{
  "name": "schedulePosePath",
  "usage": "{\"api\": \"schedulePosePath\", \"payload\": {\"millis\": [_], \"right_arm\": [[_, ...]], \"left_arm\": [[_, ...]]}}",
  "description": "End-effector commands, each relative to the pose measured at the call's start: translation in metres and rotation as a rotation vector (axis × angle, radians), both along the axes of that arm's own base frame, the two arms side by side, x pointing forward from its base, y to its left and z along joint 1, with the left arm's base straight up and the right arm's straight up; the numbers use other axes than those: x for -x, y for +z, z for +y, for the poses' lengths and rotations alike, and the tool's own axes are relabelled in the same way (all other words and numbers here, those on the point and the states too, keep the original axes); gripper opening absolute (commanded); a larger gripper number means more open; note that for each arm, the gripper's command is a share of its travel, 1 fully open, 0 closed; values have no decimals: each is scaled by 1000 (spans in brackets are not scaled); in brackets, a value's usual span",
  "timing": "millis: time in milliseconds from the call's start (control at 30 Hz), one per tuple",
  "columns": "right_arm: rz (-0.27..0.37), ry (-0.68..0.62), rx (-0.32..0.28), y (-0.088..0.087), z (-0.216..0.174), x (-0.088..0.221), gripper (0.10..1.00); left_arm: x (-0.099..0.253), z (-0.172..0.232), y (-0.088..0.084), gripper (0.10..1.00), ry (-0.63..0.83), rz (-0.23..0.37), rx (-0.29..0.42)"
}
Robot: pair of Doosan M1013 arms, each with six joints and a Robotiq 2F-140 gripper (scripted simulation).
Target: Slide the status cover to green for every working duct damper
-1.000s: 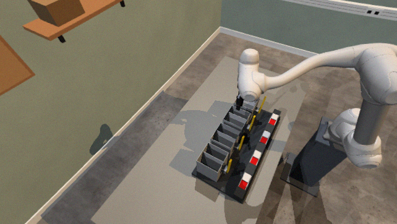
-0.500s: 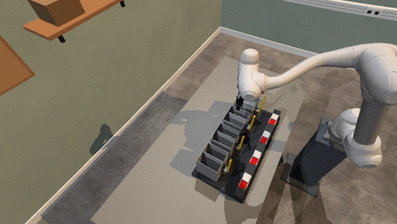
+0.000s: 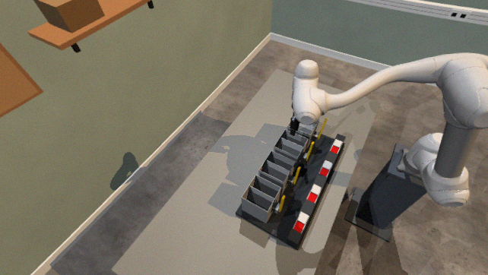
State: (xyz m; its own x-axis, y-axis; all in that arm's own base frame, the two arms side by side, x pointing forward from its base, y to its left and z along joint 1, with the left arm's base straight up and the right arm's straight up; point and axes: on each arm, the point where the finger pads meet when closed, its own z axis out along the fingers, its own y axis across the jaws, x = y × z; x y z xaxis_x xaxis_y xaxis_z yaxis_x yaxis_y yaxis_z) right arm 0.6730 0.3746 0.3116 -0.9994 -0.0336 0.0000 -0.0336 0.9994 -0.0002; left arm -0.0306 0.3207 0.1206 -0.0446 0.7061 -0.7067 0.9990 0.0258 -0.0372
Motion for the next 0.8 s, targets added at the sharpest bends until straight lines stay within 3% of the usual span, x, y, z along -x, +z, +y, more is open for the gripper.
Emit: {"api": "schedulePosePath", "payload": {"millis": [0, 767], "right_arm": [[-1, 0, -1, 1, 0, 0, 303], [-1, 0, -14, -1, -3, 8, 303]], "left_arm": [[0, 0, 0, 1000, 0, 0, -1], [0, 0, 0, 1000, 0, 0, -1]]}}
